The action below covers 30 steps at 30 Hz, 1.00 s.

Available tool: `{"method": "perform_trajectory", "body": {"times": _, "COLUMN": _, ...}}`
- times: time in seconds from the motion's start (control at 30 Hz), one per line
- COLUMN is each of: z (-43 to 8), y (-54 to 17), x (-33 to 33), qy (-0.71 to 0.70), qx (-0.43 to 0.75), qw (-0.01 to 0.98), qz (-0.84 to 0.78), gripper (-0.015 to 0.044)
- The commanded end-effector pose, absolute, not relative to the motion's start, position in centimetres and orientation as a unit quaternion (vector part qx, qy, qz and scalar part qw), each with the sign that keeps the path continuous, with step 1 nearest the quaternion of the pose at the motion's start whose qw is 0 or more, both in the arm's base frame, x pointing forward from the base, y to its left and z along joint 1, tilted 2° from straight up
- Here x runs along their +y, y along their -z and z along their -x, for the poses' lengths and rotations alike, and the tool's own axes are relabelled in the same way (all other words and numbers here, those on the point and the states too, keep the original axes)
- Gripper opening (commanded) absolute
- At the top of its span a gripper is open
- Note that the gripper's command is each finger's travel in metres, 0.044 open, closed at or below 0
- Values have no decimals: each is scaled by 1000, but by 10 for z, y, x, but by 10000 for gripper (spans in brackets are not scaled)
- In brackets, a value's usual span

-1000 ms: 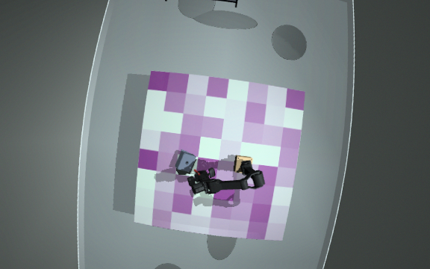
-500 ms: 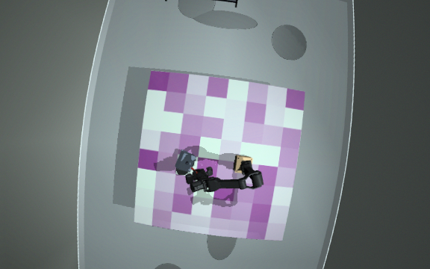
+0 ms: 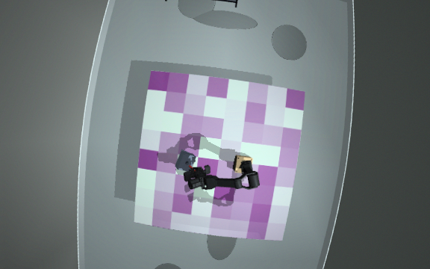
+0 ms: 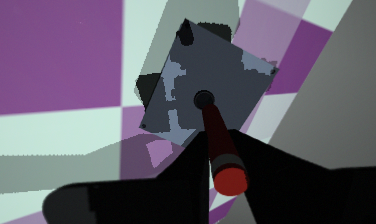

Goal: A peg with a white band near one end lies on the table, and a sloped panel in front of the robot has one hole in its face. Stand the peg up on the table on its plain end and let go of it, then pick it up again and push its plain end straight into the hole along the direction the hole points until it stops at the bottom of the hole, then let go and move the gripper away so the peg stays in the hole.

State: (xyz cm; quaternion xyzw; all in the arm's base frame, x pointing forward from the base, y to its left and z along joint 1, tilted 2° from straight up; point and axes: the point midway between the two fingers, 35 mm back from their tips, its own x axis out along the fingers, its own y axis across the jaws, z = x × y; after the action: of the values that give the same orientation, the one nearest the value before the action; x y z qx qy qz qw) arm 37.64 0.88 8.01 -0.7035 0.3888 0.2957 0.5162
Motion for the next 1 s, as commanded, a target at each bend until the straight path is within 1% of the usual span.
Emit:
{"method": "perform_trajectory", "body": {"times": 0.0, "z": -378, "y": -73, "x": 6, "qy": -295, "qx": 392, "qw": 515, "qz": 703, "gripper": 0}}
{"method": "perform_trajectory", "body": {"times": 0.97, "z": -394, "y": -50, "x": -4, "qy": -287, "qx": 393, "qw": 519, "qz": 703, "gripper": 0}}
